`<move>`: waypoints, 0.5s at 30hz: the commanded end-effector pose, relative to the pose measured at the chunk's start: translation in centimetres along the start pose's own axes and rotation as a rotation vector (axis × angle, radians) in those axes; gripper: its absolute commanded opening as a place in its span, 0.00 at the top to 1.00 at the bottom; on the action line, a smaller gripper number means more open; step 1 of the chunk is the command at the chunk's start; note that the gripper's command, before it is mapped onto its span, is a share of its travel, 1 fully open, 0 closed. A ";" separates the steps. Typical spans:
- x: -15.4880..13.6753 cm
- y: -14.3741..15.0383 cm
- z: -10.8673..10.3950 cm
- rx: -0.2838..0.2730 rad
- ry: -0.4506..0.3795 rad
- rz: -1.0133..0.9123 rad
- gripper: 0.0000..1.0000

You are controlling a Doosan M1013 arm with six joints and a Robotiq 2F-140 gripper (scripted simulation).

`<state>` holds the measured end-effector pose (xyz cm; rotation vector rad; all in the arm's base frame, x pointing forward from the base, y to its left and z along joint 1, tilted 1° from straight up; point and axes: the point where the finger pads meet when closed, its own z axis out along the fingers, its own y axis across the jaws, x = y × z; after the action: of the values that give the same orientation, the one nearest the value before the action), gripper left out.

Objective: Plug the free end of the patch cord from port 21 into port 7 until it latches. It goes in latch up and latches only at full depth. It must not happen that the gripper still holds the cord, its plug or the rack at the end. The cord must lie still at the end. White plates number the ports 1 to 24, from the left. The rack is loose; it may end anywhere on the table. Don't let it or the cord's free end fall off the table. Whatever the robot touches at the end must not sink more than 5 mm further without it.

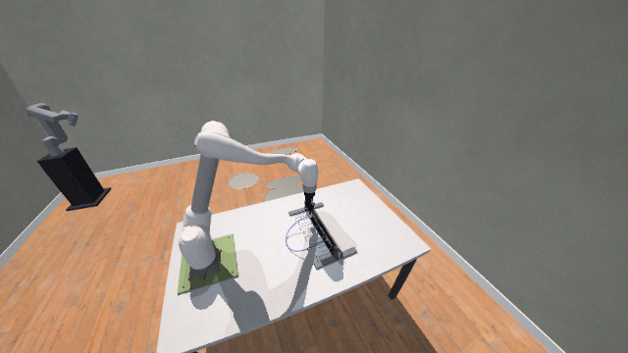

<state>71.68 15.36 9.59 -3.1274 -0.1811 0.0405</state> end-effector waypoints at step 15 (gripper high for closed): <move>0.2 0.0 0.0 0.000 0.004 0.000 1.00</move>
<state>71.78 15.37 9.58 -3.1273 -0.1810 0.0375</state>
